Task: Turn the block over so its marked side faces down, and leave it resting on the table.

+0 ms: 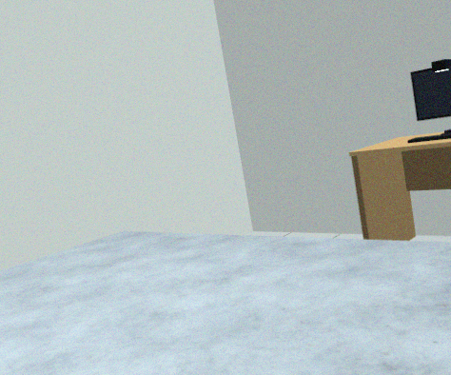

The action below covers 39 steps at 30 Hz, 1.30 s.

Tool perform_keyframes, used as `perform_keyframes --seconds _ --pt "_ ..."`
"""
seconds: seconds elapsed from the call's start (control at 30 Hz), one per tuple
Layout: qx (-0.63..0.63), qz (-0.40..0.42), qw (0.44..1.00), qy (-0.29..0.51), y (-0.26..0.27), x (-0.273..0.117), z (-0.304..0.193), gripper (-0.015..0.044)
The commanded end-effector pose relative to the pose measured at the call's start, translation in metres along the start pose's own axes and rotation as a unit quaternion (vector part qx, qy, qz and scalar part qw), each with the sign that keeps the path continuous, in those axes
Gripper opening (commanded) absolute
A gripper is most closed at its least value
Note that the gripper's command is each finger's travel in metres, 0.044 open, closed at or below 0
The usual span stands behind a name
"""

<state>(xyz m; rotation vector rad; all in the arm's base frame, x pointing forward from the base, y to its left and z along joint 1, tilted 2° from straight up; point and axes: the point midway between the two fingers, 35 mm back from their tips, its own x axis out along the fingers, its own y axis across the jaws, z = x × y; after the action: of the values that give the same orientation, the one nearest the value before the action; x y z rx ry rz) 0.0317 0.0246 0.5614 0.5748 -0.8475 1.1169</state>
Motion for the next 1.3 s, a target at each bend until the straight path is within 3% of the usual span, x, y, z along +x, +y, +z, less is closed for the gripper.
perform_keyframes --seconds 0.0,0.3,0.6,0.93,1.27 --pt "-0.003 0.000 1.000 0.004 0.001 0.001 -0.002 0.0426" --pt "-0.115 -0.010 0.968 0.221 0.016 0.043 -0.131 0.0440" --pt "-0.167 -0.086 0.873 0.450 -0.044 0.030 -0.265 0.0440" --pt "-0.136 -0.218 0.697 0.670 -0.154 -0.057 -0.366 0.0440" --pt "-0.032 -0.362 0.478 0.800 -0.241 -0.195 -0.388 0.0440"
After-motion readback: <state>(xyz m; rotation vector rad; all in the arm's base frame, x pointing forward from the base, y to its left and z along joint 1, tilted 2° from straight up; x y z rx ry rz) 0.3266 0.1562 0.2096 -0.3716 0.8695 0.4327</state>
